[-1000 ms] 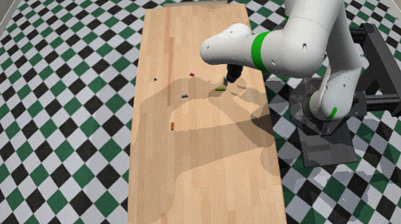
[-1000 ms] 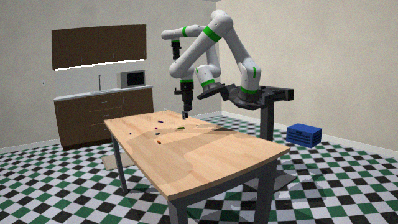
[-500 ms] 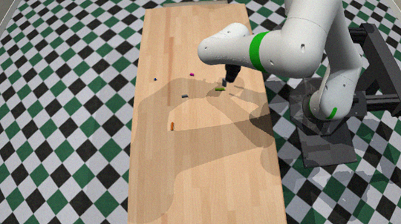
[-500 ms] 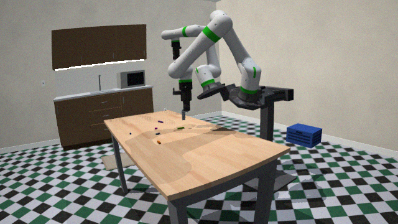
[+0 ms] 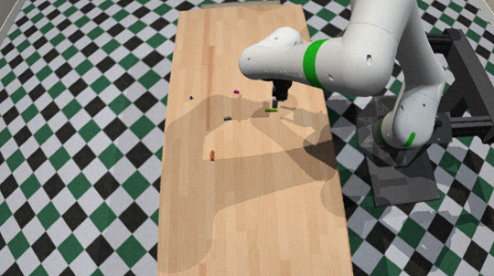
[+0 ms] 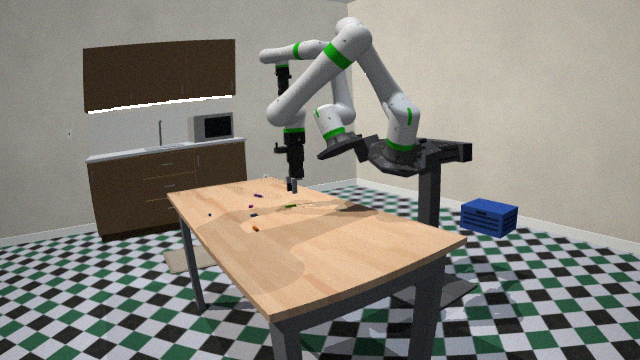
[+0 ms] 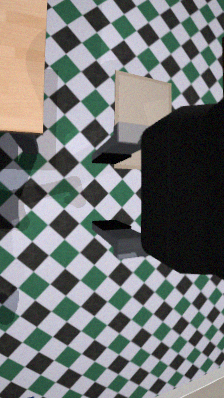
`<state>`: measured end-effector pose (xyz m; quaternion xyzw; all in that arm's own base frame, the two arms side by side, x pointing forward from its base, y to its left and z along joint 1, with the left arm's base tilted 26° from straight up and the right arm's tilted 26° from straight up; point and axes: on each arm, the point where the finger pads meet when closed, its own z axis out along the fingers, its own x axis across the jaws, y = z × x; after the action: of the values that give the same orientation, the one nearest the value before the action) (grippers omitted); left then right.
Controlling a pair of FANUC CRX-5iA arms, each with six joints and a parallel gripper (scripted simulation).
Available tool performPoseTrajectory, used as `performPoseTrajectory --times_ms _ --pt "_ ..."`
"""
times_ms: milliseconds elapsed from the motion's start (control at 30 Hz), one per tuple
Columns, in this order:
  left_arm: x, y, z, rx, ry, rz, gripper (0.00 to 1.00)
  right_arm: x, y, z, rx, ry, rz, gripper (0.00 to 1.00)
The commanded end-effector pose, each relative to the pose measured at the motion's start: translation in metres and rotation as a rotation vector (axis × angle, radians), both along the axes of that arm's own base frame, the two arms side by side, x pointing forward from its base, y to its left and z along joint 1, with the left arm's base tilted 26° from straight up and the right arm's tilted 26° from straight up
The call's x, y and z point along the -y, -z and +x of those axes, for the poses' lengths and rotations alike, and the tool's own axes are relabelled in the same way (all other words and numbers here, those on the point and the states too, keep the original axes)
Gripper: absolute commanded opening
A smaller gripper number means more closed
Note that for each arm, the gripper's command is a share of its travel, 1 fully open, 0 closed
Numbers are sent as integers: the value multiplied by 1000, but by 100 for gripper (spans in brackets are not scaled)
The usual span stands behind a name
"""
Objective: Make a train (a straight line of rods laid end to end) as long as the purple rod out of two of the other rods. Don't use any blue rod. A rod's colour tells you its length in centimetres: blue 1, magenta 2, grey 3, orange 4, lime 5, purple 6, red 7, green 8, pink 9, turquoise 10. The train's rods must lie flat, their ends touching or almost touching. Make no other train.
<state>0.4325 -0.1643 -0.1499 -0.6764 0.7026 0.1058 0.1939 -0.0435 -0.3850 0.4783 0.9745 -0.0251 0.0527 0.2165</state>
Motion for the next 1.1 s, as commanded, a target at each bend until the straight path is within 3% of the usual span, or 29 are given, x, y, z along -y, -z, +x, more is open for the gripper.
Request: performPoseTrajectory --times_ms 0,433,500,533,1000,1067 --pt "-1 -2 6 79 -148 -14 100 0 -1 0 0 1 -2 100" --pt "-4 -6 16 245 -507 -67 100 0 -1 0 0 1 -2 100" --pt "-4 -6 16 245 -507 -67 100 0 -1 0 0 1 -2 100" --pt "-5 -6 18 283 -589 -79 100 0 -1 0 0 1 -2 100" --pt "-6 -8 25 461 -973 -136 100 0 -1 0 0 1 -2 100" --pt "-6 -8 25 461 -973 -136 100 0 -1 0 0 1 -2 100"
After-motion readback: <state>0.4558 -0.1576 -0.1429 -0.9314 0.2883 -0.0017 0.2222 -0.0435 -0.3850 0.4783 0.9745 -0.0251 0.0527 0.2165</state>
